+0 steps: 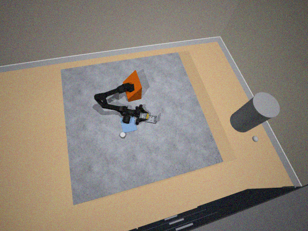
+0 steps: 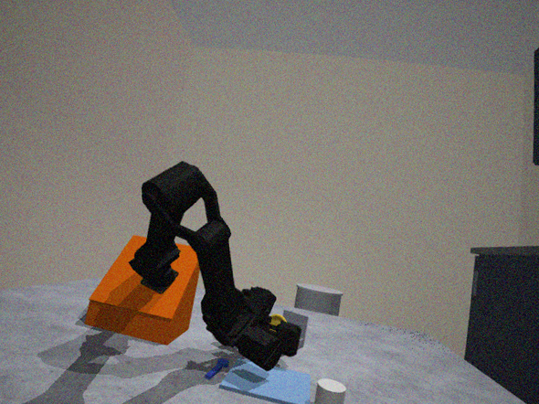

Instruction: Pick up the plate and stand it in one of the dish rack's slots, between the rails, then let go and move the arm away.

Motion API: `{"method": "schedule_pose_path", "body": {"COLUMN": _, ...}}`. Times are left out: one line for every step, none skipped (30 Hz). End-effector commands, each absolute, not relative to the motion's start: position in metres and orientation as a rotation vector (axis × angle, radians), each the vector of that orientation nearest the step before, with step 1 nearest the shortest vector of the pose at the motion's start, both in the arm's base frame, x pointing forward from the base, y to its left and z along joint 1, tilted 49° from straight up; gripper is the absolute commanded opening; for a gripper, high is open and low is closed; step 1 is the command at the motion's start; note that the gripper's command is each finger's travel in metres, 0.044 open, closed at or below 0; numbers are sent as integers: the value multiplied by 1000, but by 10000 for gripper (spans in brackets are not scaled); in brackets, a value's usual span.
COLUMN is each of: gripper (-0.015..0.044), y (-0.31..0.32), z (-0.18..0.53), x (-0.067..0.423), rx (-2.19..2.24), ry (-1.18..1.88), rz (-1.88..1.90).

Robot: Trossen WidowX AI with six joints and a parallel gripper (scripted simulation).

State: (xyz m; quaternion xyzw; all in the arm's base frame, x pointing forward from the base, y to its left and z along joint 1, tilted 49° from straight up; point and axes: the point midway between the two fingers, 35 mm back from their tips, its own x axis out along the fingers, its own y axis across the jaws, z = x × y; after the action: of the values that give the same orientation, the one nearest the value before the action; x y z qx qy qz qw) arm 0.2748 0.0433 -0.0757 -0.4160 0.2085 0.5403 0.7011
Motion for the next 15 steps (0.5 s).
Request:
{"method": "schedule_pose_path", "body": {"gripper": 263, "y": 43, "z": -76, "x": 275, "rx": -926, "ry": 464, "rz": 1203}}
{"method": "schedule_pose_path", "body": {"gripper": 289, "y": 43, "z": -76, "x": 275, "rx": -926, "ry": 464, "rz": 1203}}
{"method": "schedule_pose_path", "body": {"gripper": 315, "y": 43, "z": -76, "x": 275, "rx": -926, "ry": 464, "rz": 1203}}
{"method": "schedule_pose_path", "body": {"gripper": 341, "y": 43, "z": -76, "x": 275, "rx": -926, "ry": 464, "rz": 1203}}
{"method": "schedule_pose_path", "body": {"gripper": 368, "y": 43, "z": -76, "x": 275, "rx": -926, "ry": 464, "rz": 1203}}
{"method": "schedule_pose_path", "body": {"gripper": 394, "y": 43, "z": -76, "x": 275, "rx": -926, "ry": 464, "rz": 1203}}
{"method": "schedule_pose_path", "body": {"gripper": 400, "y": 43, "z": -76, "x": 275, "rx": -926, "ry": 464, "rz": 1203}}
{"method": "schedule_pose_path", "body": {"gripper": 400, "y": 43, "z": -76, "x": 275, "rx": -926, "ry": 464, "rz": 1203}}
{"method": "schedule_pose_path", "body": {"gripper": 400, "y": 43, "z": -76, "x": 275, "rx": -926, "ry": 464, "rz": 1203}}
{"method": "schedule_pose_path", "body": {"gripper": 400, "y": 43, "z": -76, "x": 275, "rx": -926, "ry": 464, "rz": 1203}}
{"method": "schedule_pose_path", "body": {"gripper": 400, "y": 43, "z": -76, "x": 275, "rx": -926, "ry": 464, "rz": 1203}}
{"method": "schedule_pose_path", "body": {"gripper": 400, "y": 43, "z": -76, "x": 275, "rx": -926, "ry": 464, "rz": 1203}}
{"method": "schedule_pose_path", "body": {"gripper": 400, "y": 43, "z": -76, "x": 275, "rx": -926, "ry": 464, "rz": 1203}}
{"method": "schedule_pose_path", "body": {"gripper": 400, "y": 43, "z": -76, "x": 275, "rx": -926, "ry": 464, "rz": 1203}}
{"method": "schedule_pose_path", "body": {"gripper": 400, "y": 45, "z": -74, "x": 275, "rx": -927, "ry": 465, "rz": 1203}}
